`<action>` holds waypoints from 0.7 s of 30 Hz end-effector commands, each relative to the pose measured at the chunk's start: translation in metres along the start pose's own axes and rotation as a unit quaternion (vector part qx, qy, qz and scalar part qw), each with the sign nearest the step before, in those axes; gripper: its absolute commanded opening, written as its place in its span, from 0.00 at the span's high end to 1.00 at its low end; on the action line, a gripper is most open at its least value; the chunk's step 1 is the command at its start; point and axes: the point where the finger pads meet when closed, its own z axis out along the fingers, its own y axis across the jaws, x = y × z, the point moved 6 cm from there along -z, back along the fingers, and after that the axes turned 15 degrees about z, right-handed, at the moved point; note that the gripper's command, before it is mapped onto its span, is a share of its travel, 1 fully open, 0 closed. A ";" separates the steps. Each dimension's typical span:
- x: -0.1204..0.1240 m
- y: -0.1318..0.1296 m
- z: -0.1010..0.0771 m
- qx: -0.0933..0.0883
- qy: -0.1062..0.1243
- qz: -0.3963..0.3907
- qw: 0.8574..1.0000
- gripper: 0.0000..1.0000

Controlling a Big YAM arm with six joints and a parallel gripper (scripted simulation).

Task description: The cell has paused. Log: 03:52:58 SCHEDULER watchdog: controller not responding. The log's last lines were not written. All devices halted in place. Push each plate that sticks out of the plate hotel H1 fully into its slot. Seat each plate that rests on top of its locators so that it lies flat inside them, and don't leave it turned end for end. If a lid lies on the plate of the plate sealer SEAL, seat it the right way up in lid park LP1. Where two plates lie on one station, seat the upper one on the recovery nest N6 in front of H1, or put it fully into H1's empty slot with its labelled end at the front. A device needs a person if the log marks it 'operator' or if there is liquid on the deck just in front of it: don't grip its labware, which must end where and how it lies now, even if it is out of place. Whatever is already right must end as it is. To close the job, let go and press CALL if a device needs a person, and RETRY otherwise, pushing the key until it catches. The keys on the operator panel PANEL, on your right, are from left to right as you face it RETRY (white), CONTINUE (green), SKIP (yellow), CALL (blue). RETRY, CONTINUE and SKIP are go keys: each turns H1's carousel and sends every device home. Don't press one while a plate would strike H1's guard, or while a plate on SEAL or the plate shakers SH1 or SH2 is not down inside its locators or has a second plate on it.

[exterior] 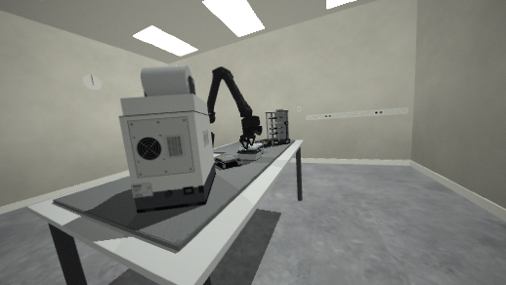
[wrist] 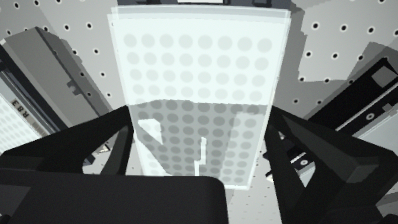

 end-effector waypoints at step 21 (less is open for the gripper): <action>-0.002 0.004 0.008 -0.002 -0.003 0.000 1.000 0.16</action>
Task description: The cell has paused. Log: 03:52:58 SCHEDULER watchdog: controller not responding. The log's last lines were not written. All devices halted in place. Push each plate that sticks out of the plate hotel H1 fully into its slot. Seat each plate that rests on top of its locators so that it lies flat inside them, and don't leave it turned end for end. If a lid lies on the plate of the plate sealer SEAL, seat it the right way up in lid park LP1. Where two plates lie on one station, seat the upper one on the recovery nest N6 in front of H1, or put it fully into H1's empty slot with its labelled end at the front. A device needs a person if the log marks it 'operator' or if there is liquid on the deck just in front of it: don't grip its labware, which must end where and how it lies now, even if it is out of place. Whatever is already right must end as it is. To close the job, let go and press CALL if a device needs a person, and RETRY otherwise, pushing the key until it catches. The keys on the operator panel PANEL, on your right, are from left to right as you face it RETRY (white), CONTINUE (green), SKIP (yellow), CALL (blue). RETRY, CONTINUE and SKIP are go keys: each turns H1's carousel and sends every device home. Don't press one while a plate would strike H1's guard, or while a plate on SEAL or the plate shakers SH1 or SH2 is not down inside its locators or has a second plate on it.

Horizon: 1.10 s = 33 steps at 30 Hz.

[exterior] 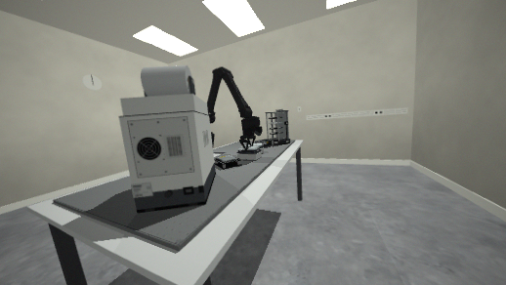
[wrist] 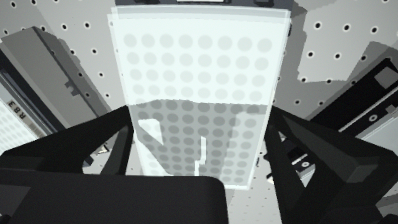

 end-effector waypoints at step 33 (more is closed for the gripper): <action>-0.006 0.005 0.006 -0.002 -0.010 -0.002 1.000 0.16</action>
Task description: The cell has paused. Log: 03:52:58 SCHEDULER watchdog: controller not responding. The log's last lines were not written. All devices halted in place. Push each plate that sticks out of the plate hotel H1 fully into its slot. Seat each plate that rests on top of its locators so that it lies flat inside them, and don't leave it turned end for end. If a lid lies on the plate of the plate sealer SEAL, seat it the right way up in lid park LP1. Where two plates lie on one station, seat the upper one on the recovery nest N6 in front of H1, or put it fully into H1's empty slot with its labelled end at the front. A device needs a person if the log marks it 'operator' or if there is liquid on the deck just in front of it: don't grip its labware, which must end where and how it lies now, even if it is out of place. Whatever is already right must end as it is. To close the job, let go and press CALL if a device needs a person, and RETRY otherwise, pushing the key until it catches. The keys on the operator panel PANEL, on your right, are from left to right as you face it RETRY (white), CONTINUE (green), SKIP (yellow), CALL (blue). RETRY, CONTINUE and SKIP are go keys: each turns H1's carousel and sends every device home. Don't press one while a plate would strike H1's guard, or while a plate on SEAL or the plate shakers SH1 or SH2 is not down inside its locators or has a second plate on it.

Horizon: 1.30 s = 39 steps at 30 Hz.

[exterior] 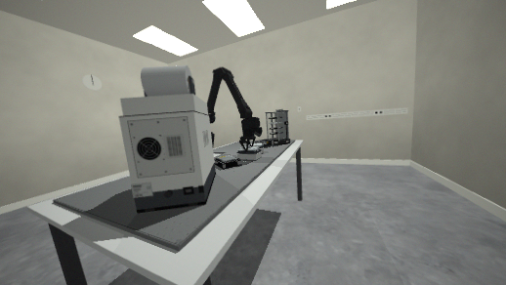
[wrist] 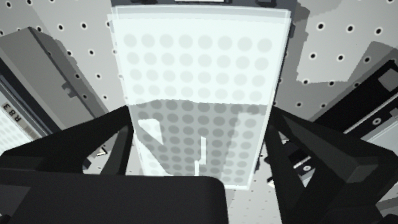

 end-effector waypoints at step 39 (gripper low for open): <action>-0.011 0.005 0.006 -0.002 -0.012 -0.001 1.000 0.16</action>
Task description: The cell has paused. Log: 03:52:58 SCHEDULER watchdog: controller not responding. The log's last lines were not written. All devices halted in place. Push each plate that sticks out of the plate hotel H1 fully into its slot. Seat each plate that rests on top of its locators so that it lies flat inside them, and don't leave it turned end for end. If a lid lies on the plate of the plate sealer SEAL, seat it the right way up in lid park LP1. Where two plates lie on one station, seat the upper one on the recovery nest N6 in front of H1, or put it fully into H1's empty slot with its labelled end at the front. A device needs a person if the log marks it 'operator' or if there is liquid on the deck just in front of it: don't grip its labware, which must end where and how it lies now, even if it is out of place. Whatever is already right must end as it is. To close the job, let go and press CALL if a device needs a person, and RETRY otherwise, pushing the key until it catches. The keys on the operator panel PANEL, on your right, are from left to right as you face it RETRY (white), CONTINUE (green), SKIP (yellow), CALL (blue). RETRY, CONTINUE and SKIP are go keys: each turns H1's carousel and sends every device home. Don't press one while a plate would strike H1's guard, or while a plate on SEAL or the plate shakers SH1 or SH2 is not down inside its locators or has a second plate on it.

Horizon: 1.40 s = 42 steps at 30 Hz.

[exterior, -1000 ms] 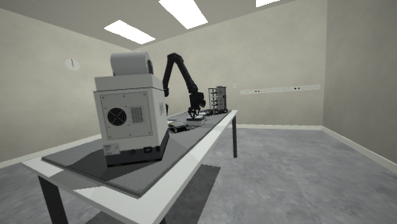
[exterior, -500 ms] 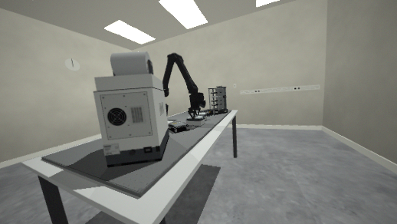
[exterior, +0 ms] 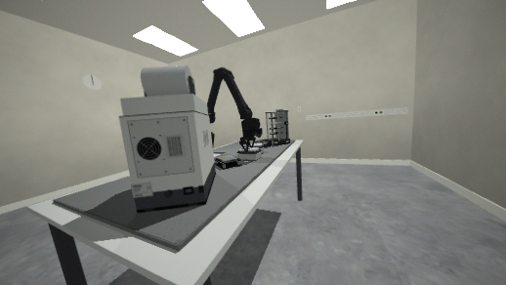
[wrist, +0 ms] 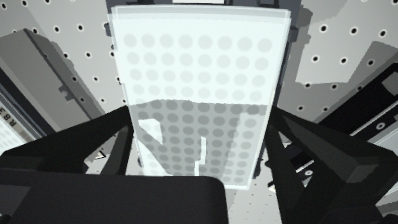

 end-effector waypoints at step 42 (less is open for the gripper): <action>-0.014 0.006 0.004 -0.002 -0.013 -0.002 1.000 0.16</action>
